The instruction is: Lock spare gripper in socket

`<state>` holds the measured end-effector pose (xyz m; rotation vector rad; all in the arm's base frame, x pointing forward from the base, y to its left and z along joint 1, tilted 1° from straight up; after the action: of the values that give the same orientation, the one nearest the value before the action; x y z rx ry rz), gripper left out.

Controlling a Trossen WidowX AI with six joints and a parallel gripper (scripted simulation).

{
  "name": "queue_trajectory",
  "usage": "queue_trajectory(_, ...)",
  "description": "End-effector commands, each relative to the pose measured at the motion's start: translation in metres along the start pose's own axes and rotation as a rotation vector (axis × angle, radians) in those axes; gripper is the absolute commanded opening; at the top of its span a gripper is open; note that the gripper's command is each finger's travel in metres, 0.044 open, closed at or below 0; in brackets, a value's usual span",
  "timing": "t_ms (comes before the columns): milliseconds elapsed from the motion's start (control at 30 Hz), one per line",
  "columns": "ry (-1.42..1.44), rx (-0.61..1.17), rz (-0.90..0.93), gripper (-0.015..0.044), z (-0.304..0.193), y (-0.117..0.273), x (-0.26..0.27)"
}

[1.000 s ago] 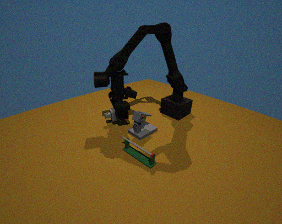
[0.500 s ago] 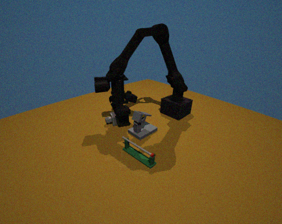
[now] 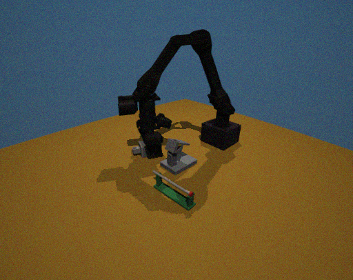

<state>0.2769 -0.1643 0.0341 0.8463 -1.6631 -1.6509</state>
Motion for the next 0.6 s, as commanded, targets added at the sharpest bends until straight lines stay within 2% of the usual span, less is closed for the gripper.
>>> queue_trajectory(0,0.000,-0.001,0.000,0.0420,0.000,0.000,0.000)
queue_trajectory(33,0.000,-0.001,0.000,0.0440,0.000,0.000,0.000)
queue_trajectory(567,0.000,-0.005,0.000,0.0440,0.002,0.034,0.000)
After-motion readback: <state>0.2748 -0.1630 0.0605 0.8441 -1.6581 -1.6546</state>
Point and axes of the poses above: the point midway between the two fingers, 35 mm back from their tips, its own y axis back along the fingers, its own x axis across the jaws, z = x × y, the point moved 7 cm from there along y, back along the fingers, and after that the axes turned 8 degrees about -y, right-handed, at the moved point
